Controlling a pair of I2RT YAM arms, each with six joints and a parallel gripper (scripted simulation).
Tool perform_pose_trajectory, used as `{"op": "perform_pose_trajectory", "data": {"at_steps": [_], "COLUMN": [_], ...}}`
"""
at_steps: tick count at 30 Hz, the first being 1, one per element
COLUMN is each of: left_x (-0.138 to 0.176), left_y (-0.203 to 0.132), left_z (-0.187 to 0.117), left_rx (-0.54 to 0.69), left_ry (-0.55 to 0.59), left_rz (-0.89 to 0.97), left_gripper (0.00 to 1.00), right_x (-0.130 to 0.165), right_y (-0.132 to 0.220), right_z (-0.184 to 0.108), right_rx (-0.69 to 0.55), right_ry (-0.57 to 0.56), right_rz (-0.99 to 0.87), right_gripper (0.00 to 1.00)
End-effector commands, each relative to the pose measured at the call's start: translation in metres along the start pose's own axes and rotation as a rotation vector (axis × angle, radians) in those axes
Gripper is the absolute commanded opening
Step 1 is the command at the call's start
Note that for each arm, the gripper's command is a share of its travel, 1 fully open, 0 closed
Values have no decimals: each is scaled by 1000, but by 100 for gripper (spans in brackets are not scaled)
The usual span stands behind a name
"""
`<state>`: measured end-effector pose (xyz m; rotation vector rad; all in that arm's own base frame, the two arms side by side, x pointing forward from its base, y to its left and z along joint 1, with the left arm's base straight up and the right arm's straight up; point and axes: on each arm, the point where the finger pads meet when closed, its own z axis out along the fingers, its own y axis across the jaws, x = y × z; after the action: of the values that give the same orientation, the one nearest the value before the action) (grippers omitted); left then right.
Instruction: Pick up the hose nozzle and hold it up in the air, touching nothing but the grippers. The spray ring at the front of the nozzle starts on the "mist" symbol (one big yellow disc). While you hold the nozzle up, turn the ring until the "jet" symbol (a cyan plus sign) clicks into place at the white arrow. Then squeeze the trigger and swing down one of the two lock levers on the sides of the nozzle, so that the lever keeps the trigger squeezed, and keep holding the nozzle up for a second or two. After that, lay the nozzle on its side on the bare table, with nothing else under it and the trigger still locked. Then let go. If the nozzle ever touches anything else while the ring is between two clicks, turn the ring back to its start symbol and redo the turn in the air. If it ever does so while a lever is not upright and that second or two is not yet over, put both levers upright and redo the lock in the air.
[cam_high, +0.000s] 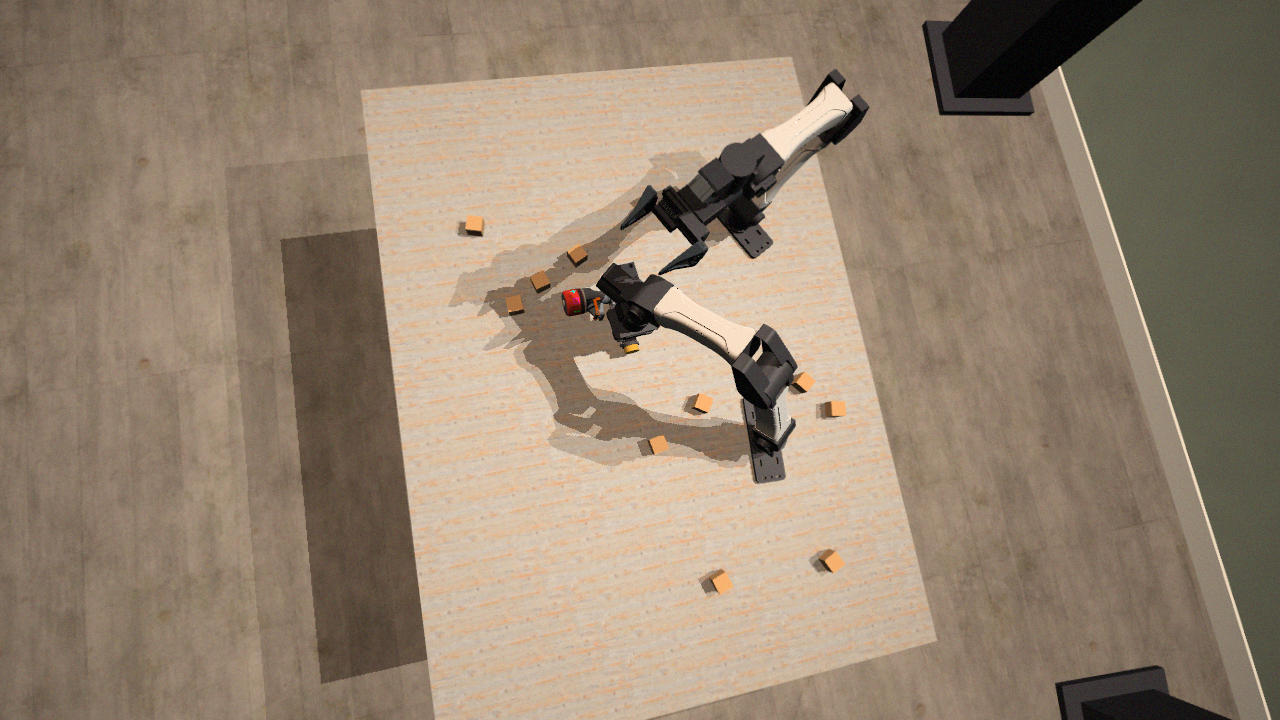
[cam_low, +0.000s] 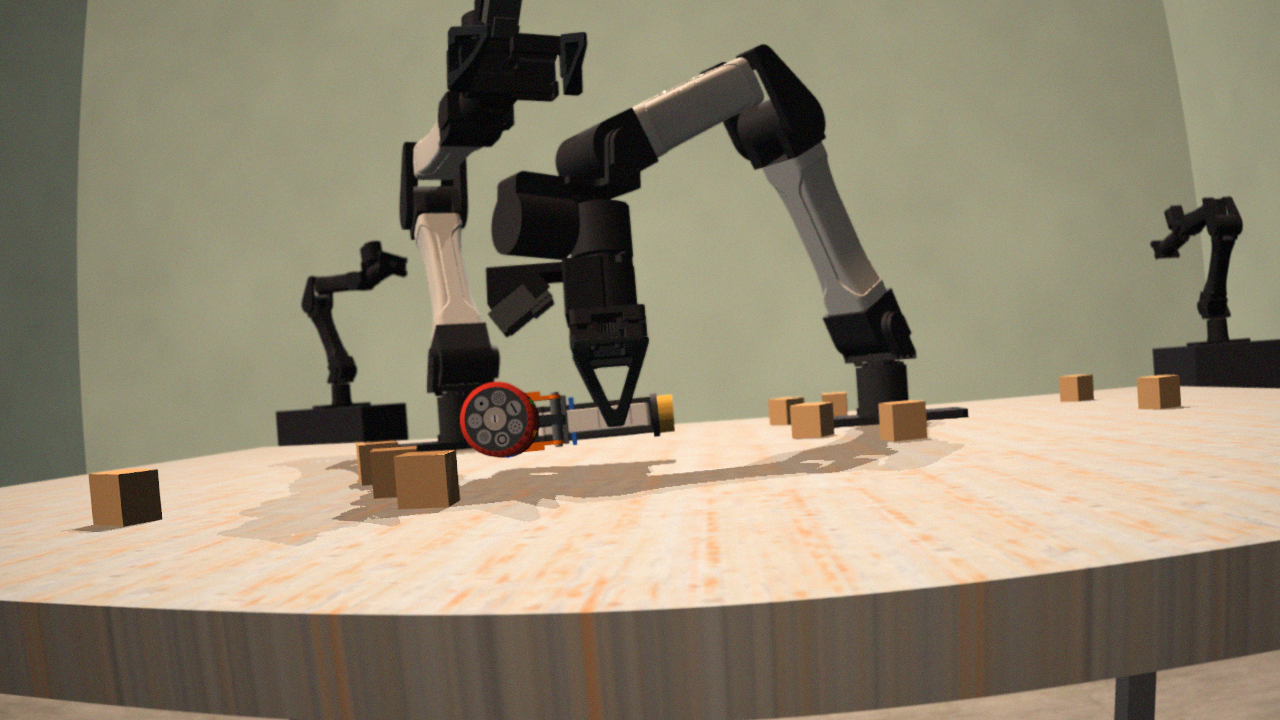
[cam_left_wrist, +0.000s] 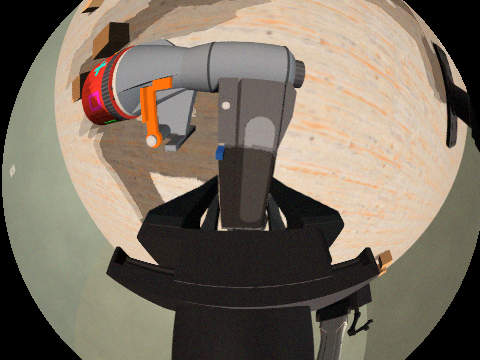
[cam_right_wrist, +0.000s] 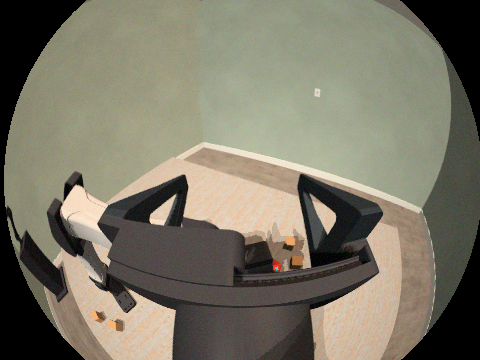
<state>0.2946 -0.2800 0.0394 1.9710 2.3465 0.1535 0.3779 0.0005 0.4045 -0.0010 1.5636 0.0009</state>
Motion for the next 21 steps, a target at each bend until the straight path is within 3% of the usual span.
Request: {"op": "perform_pose_trajectory", "data": {"at_steps": [1, 9, 12, 14, 21], "left_x": [-20, -21, -18, -17, -19], "left_y": [21, 21, 5, 4, 2], "left_z": [-32, -32, -29, -9, -26], "left_rx": [-74, -74, -37, -19, -21], "left_ry": [-104, -104, -75, -30, -50], "left_rz": [-18, -17, -37, -85, -233], "left_gripper": [36, 36, 36, 36, 36], "right_x": [-4, -4, -4, -4, -4], "right_y": [0, 0, 0, 0, 0], "right_z": [1, 1, 1, 1, 1], "right_rx": [-5, -5, -5, -5, -5], "right_ry": [-15, -15, -15, -15, -15], "right_rz": [-8, -8, -8, -8, -8], "right_gripper": [100, 100, 100, 100, 100]}}
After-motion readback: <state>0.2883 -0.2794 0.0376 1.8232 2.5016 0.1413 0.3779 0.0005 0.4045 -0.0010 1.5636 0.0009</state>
